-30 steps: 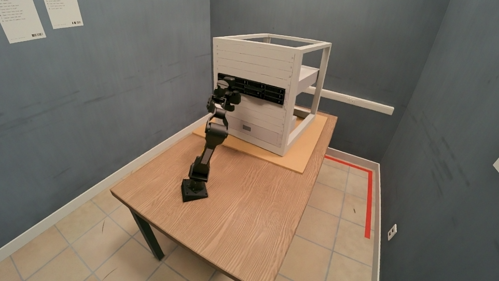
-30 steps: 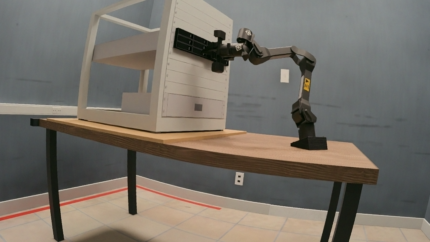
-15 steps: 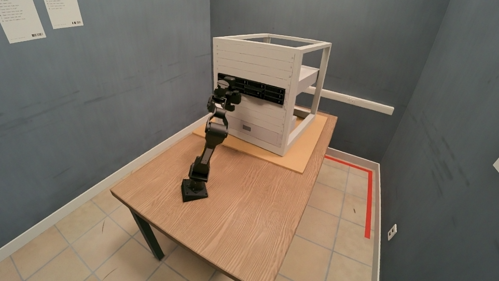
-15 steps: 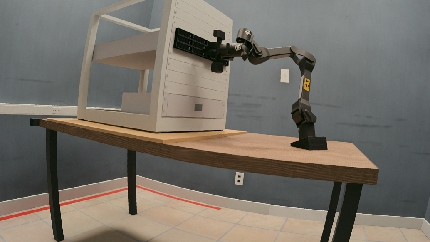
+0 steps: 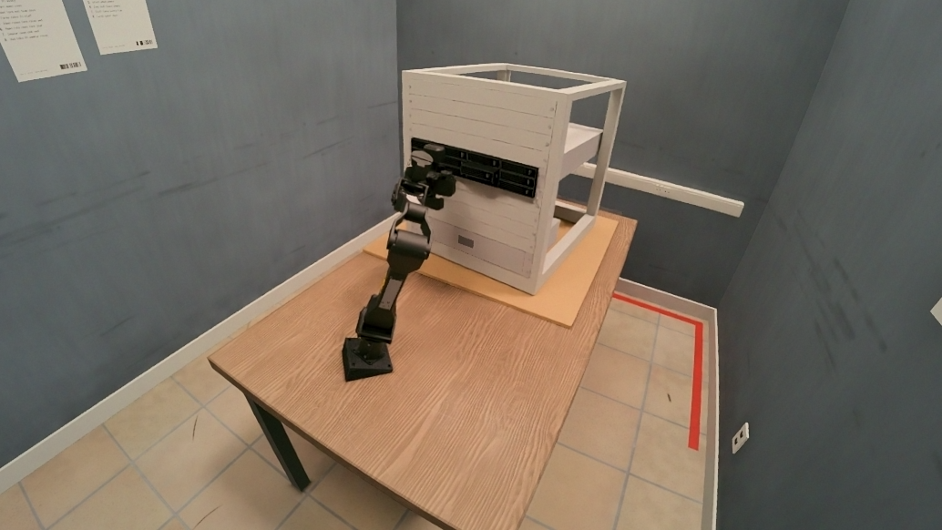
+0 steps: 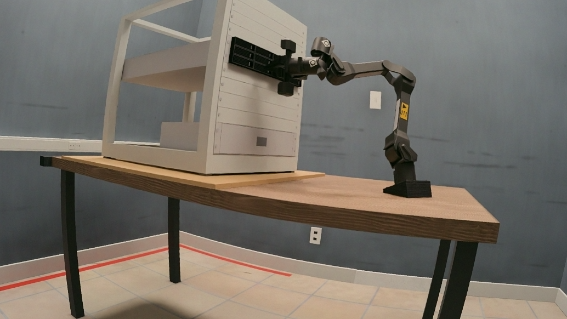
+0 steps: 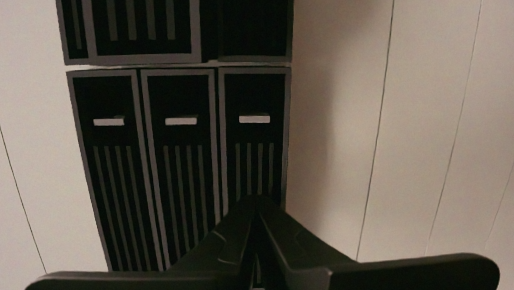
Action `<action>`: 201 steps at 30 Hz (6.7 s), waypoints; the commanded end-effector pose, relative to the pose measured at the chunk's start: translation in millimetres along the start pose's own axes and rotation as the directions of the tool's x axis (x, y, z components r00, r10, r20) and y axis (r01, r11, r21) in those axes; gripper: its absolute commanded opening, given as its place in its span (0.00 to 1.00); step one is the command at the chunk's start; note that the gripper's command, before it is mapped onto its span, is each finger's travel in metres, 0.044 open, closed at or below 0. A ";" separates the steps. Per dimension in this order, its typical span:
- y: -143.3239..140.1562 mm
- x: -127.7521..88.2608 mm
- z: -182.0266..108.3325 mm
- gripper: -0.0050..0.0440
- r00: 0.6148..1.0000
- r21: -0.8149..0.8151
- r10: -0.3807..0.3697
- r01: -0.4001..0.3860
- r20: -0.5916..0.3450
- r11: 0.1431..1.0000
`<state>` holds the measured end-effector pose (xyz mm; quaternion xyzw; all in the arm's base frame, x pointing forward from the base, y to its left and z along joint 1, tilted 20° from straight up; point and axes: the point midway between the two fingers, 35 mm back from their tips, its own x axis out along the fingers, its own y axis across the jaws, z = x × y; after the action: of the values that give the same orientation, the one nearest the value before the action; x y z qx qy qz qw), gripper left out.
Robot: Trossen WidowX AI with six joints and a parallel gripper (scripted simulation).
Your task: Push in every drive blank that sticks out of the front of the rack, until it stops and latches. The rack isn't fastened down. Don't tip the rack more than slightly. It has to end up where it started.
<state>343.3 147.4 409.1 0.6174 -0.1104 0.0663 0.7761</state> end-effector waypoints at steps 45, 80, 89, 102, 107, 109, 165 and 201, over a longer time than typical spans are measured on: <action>9.1 9.1 2.9 0.00 1.000 0.014 0.017 -0.017 0.004 1.000; 21.2 -54.8 32.0 0.00 1.000 0.014 0.017 -0.017 0.004 1.000; 43.7 -61.3 81.9 0.00 1.000 0.014 0.017 -0.017 0.004 1.000; 58.6 -65.6 114.7 0.00 1.000 0.014 0.017 -0.017 0.004 1.000; 58.8 -64.4 115.3 0.00 1.000 0.014 0.017 -0.017 0.004 1.000; 58.9 -59.1 115.3 0.00 1.000 0.014 0.017 -0.017 0.004 1.000; 64.4 -29.3 114.0 0.00 1.000 0.014 0.017 -0.017 0.004 1.000; 65.9 -9.3 114.4 0.00 1.000 0.014 0.017 -0.017 0.004 1.000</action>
<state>311.5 52.8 481.8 0.6188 -0.1067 0.0631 0.7757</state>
